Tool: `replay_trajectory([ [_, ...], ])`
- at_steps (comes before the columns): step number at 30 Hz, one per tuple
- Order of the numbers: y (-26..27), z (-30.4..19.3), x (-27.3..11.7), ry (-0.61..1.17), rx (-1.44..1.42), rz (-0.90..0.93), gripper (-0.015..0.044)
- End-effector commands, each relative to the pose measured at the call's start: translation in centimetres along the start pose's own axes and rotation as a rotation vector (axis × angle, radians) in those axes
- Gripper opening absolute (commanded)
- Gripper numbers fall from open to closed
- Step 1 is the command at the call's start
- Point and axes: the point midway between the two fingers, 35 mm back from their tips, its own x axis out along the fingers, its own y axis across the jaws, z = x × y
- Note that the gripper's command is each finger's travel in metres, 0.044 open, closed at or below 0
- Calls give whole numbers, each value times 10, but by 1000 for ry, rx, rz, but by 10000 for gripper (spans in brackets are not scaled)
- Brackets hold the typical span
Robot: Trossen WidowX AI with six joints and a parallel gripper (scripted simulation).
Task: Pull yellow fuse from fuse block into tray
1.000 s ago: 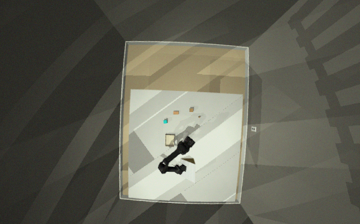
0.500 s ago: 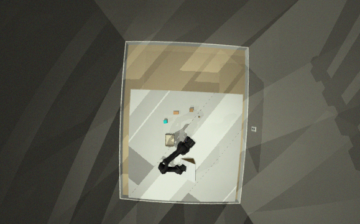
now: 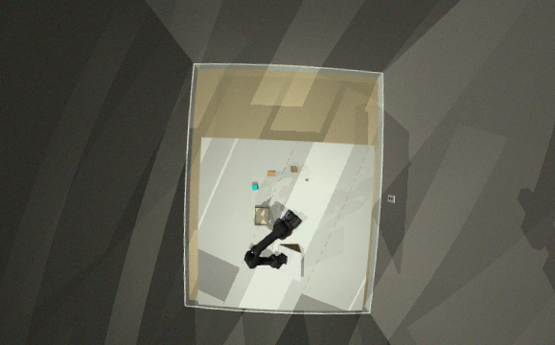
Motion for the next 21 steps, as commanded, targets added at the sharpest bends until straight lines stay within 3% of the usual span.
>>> replay_trajectory([
  [1,0,-1,-8,4,-5,-2,0],
  [6,0,4,-9,6,-4,-3,0],
  [21,37,111,-10,11,-2,-12,0],
])
